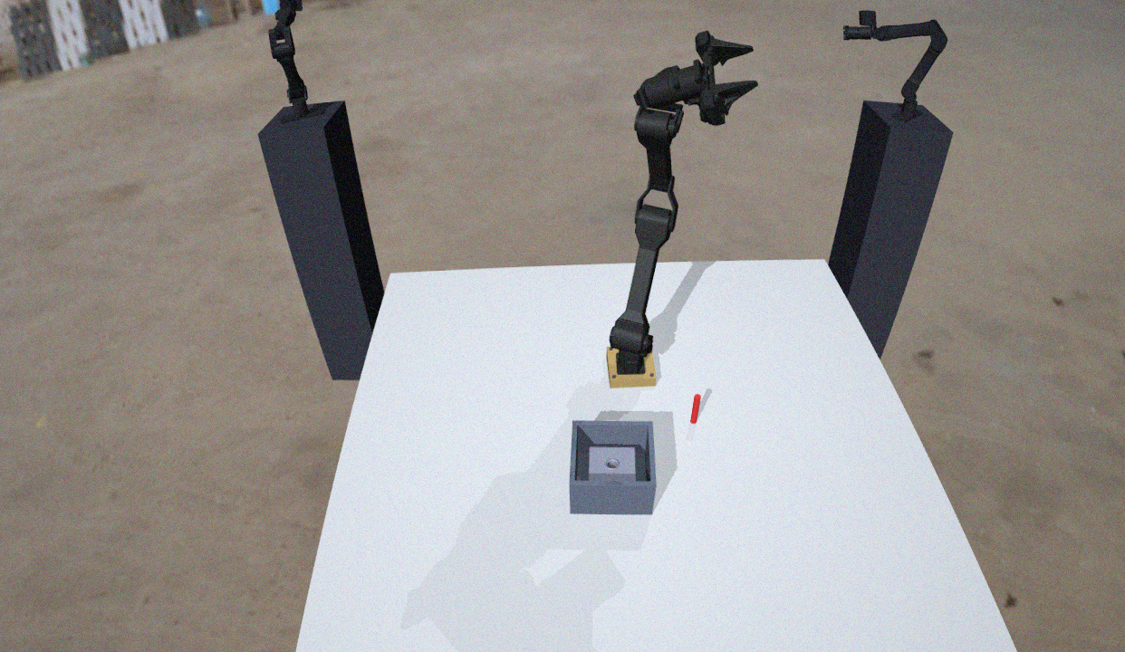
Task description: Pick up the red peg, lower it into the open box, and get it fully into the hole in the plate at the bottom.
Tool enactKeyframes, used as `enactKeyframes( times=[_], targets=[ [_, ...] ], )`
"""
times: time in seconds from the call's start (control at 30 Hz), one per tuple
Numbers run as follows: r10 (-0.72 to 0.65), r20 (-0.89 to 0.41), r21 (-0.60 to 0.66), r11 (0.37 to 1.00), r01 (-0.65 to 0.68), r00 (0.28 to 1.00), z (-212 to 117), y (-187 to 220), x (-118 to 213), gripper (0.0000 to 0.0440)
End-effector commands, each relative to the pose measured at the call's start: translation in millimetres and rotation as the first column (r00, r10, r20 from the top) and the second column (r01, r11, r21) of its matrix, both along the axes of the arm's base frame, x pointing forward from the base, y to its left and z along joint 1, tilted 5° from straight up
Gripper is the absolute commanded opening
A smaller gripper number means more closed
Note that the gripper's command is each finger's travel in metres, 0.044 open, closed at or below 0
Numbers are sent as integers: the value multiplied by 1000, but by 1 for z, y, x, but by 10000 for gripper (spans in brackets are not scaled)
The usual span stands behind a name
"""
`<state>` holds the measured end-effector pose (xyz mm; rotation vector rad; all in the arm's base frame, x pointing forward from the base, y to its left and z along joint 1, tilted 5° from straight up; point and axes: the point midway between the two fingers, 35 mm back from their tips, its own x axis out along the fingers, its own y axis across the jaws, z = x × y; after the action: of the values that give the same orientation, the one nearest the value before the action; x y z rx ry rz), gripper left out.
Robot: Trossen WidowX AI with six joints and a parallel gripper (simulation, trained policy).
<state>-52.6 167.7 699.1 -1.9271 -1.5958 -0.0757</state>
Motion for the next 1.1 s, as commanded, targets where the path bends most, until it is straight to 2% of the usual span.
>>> enactKeyframes(
  times=[0.0, 0.03, 0.27, 0.5, 0.77, 1.07],
  targets=[
    [2, -4, 15, 1000, -2, 1000, 1, -2, 2, 425],
    [7, -18, 35, 999, -6, 1000, 3, -4, 5, 440],
    [77, -194, 185, 982, -40, 978, 8, -25, 41, 440],
    [163, -360, 329, 943, -38, 919, 6, -46, 80, 440],
    [282, -511, 485, 874, 2, 812, -2, -69, 126, 440],
    [431, -621, 631, 770, 93, 655, -22, -93, 178, 440]
  ],
)
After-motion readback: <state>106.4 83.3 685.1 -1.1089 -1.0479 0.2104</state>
